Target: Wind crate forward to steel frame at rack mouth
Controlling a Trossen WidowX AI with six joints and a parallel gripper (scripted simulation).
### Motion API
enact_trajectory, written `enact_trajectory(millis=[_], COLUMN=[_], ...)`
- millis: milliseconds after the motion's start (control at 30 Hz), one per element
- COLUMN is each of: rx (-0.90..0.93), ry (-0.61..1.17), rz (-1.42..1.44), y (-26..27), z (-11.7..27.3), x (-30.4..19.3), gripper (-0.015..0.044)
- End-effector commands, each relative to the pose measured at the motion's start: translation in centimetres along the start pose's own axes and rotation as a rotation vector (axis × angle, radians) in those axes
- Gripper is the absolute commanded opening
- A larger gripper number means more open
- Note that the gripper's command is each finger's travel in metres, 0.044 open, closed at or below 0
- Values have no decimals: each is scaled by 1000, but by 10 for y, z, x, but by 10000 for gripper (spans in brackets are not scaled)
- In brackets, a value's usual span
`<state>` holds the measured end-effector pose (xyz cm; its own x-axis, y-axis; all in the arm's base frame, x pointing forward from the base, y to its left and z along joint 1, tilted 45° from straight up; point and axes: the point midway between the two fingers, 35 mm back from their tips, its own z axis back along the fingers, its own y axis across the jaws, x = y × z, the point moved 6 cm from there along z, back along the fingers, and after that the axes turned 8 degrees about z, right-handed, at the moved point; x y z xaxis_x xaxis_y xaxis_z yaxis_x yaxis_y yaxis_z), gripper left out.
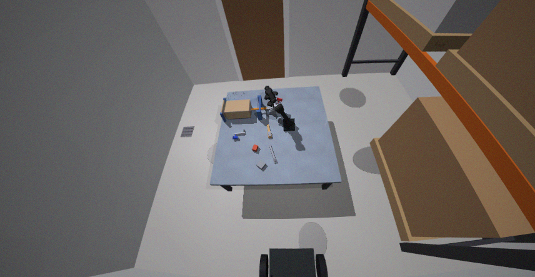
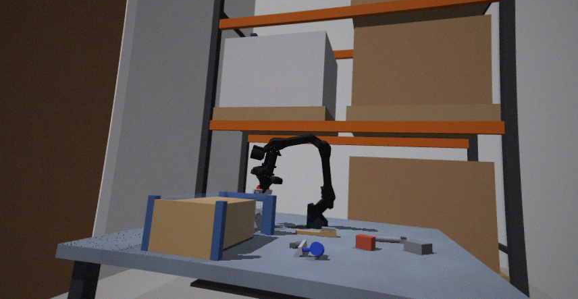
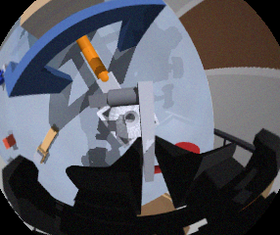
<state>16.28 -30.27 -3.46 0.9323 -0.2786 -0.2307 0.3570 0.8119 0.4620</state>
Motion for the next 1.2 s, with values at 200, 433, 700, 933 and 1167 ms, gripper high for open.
enact_trajectory(millis=[200, 433, 700, 933, 1167], rx=[-186, -301, -432, -547, -667], ry=[18, 32, 47, 61, 75], rz=[-1, -1, -1, -1, -1], y=[11, 18, 26, 32, 38], z=[1, -1, -4, -7, -12], x=[1, 2, 3, 4, 5], gripper=[0, 0, 0, 0, 0])
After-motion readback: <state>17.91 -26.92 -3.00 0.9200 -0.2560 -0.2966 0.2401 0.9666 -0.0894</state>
